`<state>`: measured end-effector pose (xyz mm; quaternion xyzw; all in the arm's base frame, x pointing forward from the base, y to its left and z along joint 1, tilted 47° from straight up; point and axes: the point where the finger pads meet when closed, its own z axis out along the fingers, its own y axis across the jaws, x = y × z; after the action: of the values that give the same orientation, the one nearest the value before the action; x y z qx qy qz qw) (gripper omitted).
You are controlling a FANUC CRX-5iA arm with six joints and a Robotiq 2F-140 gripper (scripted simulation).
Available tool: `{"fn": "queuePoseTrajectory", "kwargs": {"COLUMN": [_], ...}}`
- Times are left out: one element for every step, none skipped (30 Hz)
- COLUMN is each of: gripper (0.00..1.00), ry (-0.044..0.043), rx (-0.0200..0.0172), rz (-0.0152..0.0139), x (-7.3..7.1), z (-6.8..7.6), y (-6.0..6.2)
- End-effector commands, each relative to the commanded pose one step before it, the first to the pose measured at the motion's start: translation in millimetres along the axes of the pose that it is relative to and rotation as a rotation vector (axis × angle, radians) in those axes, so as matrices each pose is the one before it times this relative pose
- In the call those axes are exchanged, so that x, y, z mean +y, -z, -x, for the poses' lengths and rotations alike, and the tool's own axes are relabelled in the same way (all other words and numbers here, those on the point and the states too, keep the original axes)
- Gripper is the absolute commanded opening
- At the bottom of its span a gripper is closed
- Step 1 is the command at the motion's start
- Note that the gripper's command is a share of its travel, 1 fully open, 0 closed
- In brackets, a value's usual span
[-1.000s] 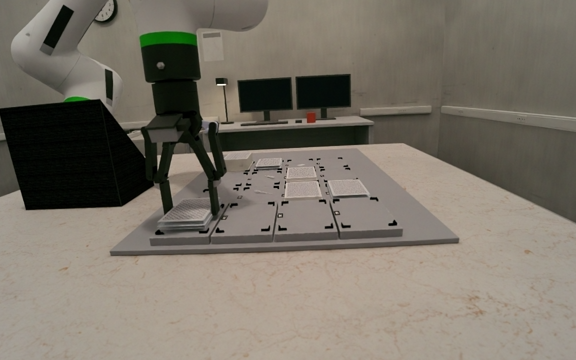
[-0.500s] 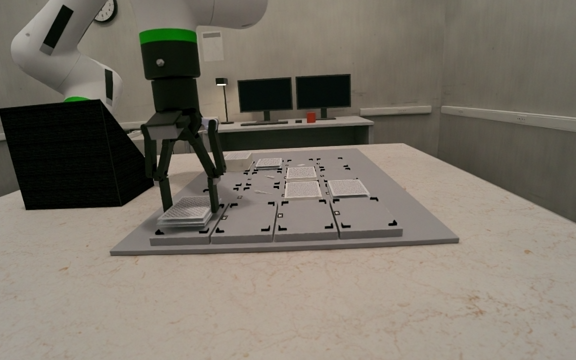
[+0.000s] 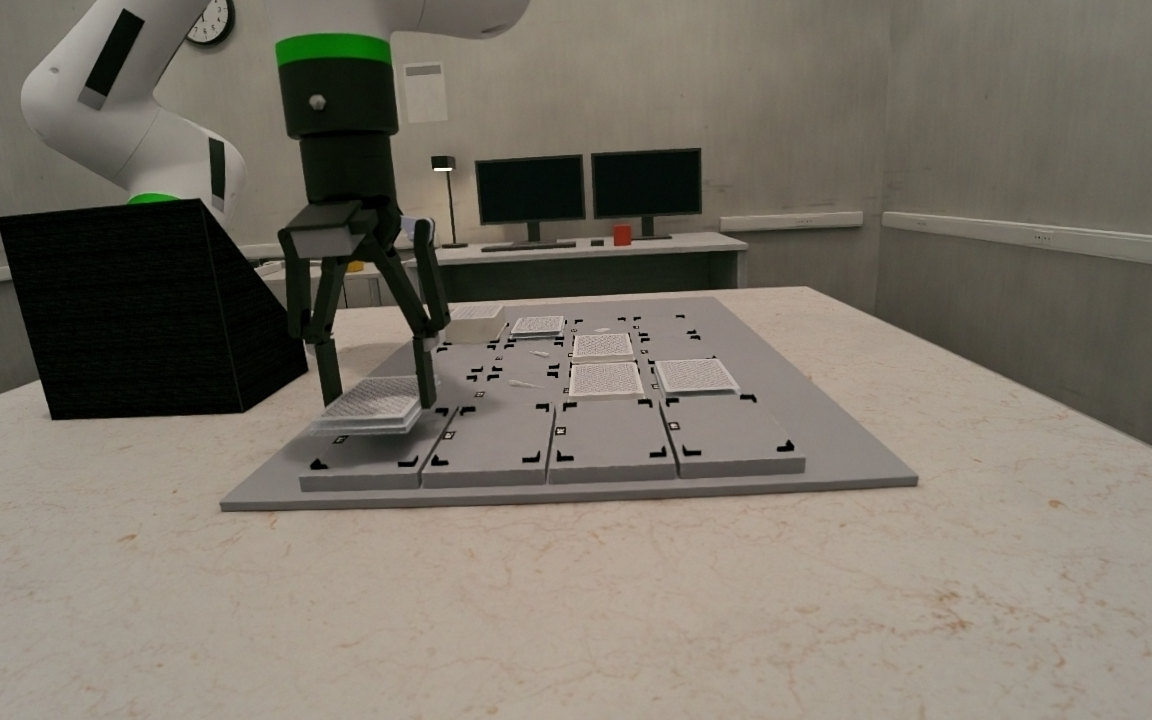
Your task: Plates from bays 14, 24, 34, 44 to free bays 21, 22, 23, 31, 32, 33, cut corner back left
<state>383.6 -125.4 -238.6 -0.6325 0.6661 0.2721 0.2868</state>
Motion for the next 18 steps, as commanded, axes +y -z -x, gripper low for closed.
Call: {"fn": "queuePoseTrajectory", "kwargs": {"gripper": [0.10, 0.10, 0.10, 0.10, 0.10, 0.10, 0.10, 0.10, 0.10, 0.10, 0.10, 0.10, 0.10, 0.10, 0.10, 0.10, 0.10, 0.10], "ry": [0.00052, 0.00000, 0.00000, 0.00000, 0.00000, 0.00000, 0.00000, 0.00000, 0.00000, 0.00000, 0.00000, 0.00000, 0.00001, 0.00000, -0.00001, 0.00000, 0.00000, 0.00000], "rx": [0.00154, 0.00000, 0.00000, 0.00000, 0.00000, 0.00000, 0.00000, 0.00000, 0.00000, 0.00000, 0.00000, 0.00000, -0.00002, 0.00001, 0.00001, 0.00001, 0.00001, 0.00000], "rz": [-0.00108, 0.00000, 0.00000, 0.00000, 0.00000, 0.00000, 0.00000, 0.00000, 0.00000, 0.00000, 0.00000, 0.00000, 0.00000, 0.00000, 0.00000, 0.00000, 0.00000, 0.00000], "x": [-0.41, 0.00, 0.00, 0.00, 0.00, 0.00, 0.00, 0.00, 0.00, 0.00, 0.00, 0.00, -0.02, 0.01, 0.01, 0.00, 0.00, 0.00], "z": [-0.52, 0.00, 0.00, 0.00, 0.00, 0.00, 0.00, 0.00, 0.00, 0.00, 0.00, 0.00, -0.01, 0.00, 0.00, 0.00, 0.00, 0.00], "y": [5.49, 1.33, 1.33, 1.33, 1.33, 1.33, 1.33, 1.33, 1.33, 1.33, 0.00, 0.00, 1.36, 1.32, 1.33, 1.33, 1.33, 1.18]}}
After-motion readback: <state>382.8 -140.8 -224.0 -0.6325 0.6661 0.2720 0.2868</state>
